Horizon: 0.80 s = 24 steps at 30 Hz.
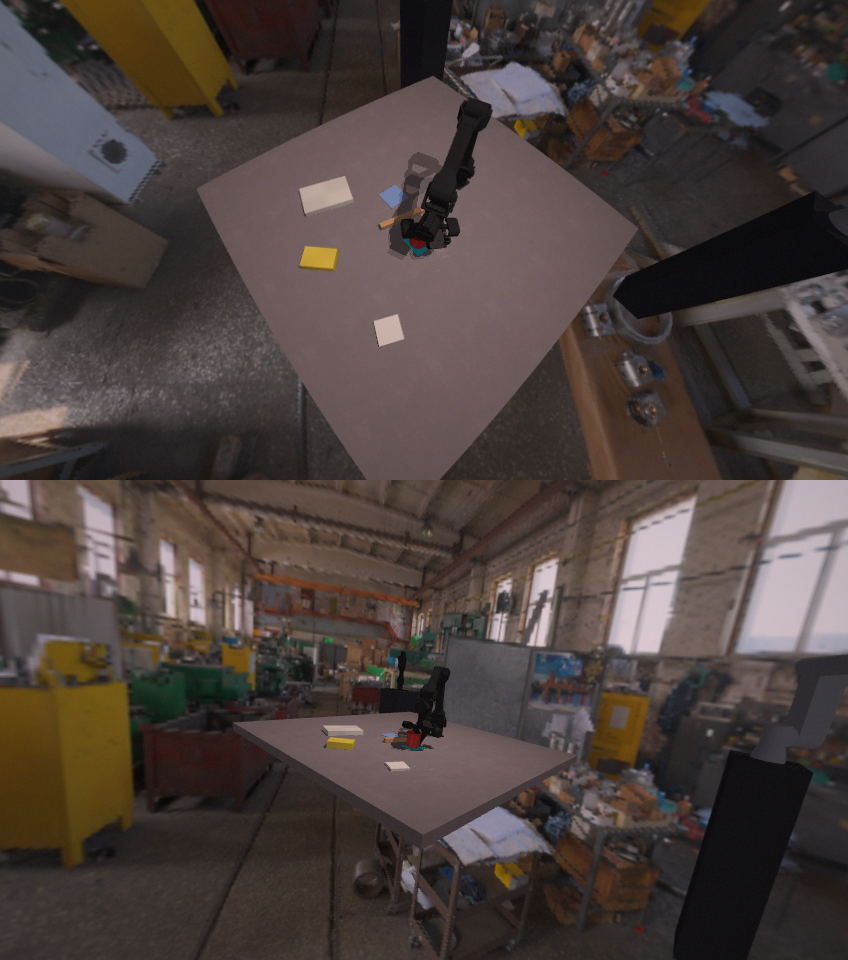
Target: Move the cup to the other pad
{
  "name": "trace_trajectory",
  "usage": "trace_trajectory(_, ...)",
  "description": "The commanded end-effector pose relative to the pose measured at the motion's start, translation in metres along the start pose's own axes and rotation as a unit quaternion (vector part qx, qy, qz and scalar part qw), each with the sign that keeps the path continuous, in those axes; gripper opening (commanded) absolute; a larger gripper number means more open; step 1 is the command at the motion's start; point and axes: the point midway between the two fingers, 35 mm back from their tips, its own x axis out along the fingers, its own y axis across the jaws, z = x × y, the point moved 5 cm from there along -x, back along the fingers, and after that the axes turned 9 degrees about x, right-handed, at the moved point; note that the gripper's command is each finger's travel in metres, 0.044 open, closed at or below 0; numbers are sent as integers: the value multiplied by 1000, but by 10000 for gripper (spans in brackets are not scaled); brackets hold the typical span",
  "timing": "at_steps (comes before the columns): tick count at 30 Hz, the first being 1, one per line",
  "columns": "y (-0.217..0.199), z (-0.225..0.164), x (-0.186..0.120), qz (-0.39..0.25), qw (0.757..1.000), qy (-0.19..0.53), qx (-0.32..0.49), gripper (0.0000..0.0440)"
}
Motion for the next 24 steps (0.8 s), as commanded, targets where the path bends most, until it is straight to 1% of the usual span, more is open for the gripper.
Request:
trace_trajectory(1,-1,0,-2,-1,1000,-10,9,85)
trace_trajectory(3,-2,2,-5,-1,1000,-20,11,113)
trace_trajectory(18,3,-10,-30,10,998,-60,12,173)
trace_trajectory(24,3,-14,-44,10,997,-79,15,204)
